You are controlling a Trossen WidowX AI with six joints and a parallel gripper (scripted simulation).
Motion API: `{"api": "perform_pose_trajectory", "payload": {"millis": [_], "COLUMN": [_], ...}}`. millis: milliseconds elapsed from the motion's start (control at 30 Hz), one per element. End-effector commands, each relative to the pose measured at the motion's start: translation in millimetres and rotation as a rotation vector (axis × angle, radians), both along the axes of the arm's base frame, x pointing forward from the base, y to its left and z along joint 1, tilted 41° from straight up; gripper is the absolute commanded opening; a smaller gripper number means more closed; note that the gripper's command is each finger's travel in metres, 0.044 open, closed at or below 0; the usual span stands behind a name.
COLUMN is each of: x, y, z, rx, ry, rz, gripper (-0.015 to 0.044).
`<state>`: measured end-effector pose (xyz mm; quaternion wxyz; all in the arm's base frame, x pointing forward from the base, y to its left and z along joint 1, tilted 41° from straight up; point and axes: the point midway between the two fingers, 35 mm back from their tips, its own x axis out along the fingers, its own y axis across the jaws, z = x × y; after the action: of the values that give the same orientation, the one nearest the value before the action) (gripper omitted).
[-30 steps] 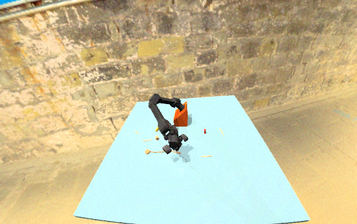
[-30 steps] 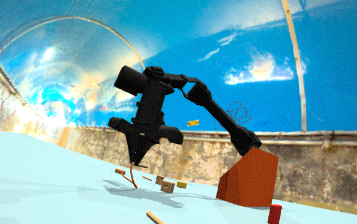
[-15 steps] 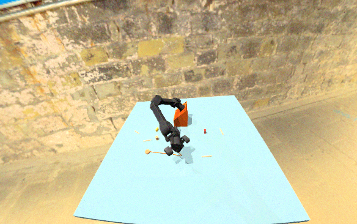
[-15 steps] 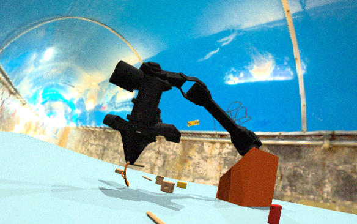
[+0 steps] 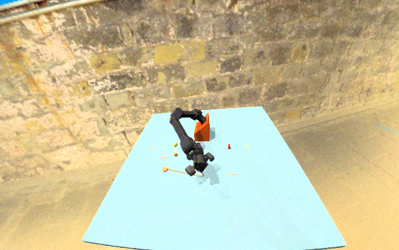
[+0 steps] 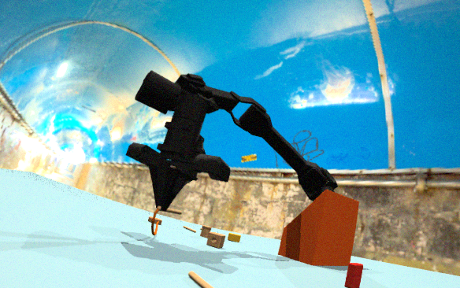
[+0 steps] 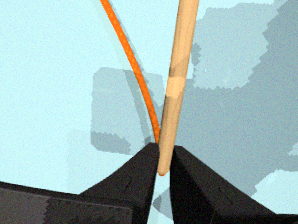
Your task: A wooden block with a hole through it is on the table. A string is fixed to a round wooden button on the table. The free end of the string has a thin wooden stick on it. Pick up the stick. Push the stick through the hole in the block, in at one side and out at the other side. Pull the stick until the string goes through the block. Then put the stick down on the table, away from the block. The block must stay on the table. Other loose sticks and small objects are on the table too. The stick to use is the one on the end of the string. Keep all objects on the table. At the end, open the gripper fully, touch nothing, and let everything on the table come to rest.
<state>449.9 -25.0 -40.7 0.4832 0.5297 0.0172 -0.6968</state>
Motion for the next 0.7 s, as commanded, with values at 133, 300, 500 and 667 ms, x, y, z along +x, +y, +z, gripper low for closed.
{"api": "perform_pose_trajectory", "payload": {"millis": [133,300,500,667], "x": [7.7,9.5,7.9,4.1], "y": [9.3,11.1,10.4,8.7], "z": [-4.3,-5.8,-7.9,-12.6], "rx": [0.005,0.008,0.009,0.009], "ry": [-0.007,-0.009,-0.01,-0.009], "rz": [0.003,0.004,0.005,0.005], "gripper": [0.0,0.0,0.0,0.0]}}
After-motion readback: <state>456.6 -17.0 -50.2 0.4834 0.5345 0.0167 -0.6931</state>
